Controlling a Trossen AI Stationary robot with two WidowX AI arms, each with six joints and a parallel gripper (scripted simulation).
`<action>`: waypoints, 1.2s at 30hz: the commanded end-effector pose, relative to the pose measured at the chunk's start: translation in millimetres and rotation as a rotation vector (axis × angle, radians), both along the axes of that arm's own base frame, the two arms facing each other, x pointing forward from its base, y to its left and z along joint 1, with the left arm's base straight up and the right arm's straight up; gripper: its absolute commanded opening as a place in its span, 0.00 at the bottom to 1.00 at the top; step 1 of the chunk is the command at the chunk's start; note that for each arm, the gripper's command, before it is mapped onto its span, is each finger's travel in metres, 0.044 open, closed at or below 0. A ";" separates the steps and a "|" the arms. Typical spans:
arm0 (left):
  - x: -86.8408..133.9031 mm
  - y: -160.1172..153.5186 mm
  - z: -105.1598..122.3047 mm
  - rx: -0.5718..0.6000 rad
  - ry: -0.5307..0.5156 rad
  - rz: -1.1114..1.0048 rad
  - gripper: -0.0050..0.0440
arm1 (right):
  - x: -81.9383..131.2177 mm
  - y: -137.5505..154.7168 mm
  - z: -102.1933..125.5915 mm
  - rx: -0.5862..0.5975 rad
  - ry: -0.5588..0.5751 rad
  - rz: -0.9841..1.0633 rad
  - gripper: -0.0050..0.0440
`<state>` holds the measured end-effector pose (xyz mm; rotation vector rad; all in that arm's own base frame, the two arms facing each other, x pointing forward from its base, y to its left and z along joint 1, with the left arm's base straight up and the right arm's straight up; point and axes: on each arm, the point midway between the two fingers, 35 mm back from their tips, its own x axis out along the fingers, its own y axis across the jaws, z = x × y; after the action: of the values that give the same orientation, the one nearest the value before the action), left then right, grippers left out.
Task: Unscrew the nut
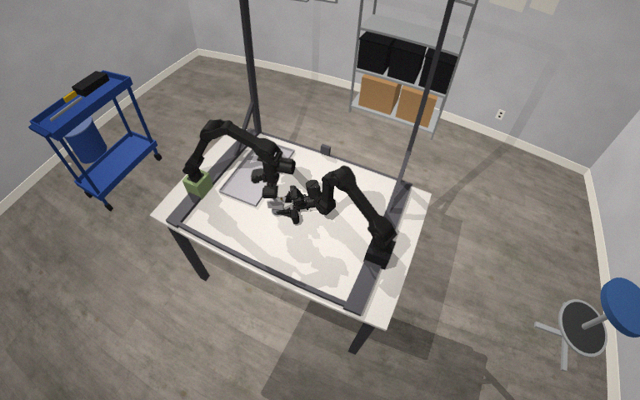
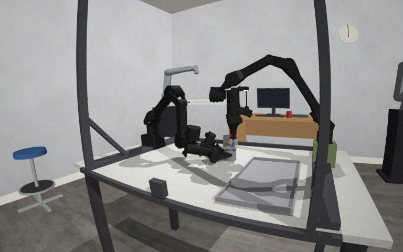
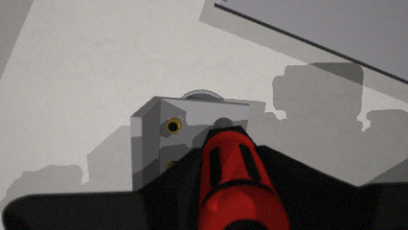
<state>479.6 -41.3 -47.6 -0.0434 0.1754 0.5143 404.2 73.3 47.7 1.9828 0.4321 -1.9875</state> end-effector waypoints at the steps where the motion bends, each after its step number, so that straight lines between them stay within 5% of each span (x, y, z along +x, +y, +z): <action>1: 7.5 -0.7 14.8 -0.010 -0.037 0.002 0.60 | 2.1 0.7 8.8 0.000 -0.030 0.087 0.37; 11: 7.5 -0.7 14.8 -0.010 -0.037 0.002 0.60 | 2.3 0.7 9.9 -0.003 -0.033 0.521 0.37; 16: 7.5 -0.7 14.8 -0.010 -0.037 0.002 0.60 | 2.3 0.6 9.6 -0.003 -0.032 0.523 0.37; 28: 7.5 -0.7 14.8 -0.010 -0.037 0.002 0.60 | 2.2 0.7 9.6 -0.007 -0.032 1.008 0.37; 36: 7.5 -0.7 14.8 -0.010 -0.037 0.002 0.60 | 2.2 0.7 9.5 -0.008 -0.032 1.130 0.37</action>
<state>479.6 -41.3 -47.6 -0.0434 0.1754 0.5143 404.5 72.3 47.7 1.2899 1.1533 -1.2929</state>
